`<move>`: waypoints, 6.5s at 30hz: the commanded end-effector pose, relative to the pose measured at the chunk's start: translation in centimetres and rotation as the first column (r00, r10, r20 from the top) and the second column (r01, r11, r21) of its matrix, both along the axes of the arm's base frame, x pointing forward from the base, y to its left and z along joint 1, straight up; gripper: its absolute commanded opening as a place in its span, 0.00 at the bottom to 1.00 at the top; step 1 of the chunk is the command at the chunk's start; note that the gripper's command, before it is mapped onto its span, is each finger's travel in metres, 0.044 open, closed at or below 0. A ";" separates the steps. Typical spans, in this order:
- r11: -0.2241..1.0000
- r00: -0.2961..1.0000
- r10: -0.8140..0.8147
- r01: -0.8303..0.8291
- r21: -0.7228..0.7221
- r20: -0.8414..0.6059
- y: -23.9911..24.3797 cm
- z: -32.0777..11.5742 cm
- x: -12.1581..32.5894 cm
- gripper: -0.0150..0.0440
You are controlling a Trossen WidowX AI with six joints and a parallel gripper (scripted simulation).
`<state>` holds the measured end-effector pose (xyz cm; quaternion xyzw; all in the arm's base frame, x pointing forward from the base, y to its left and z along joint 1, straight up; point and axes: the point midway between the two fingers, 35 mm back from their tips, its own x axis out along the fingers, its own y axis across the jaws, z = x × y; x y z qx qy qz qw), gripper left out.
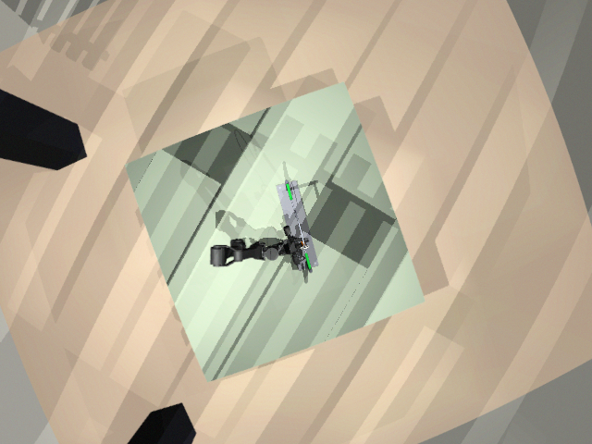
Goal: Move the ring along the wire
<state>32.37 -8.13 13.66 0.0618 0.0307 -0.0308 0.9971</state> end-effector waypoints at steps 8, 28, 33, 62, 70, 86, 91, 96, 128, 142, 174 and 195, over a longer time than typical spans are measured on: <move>0.983 1.000 0.002 -0.006 0.182 0.021 3.3 0.6 0.2 0.00; 0.867 0.995 0.086 -0.047 0.496 -0.057 8.2 3.3 -1.0 0.00; 0.812 0.987 0.136 -0.060 0.581 -0.088 9.4 4.4 -1.8 0.00; 0.328 0.902 0.431 -0.126 0.936 -0.030 13.3 12.6 -5.3 0.00; 0.217 0.902 0.431 -0.136 0.967 0.030 13.7 14.3 -5.3 0.00; -0.035 0.899 0.408 -0.157 0.987 0.157 13.7 18.2 -5.3 0.00; -0.104 0.898 0.396 -0.162 0.981 0.191 13.6 19.3 -5.3 0.00; -0.165 0.897 0.384 -0.167 0.972 0.219 13.4 20.2 -5.4 0.00; -0.396 0.925 0.249 -0.173 0.902 0.287 11.6 25.1 -4.6 0.00; -0.309 0.929 0.274 -0.161 0.937 0.250 11.5 25.3 -4.6 0.00; 0.005 0.937 0.331 -0.119 0.993 0.111 11.8 24.1 -4.6 0.00; 0.203 0.940 0.341 -0.087 0.975 0.013 11.8 23.3 -4.6 0.00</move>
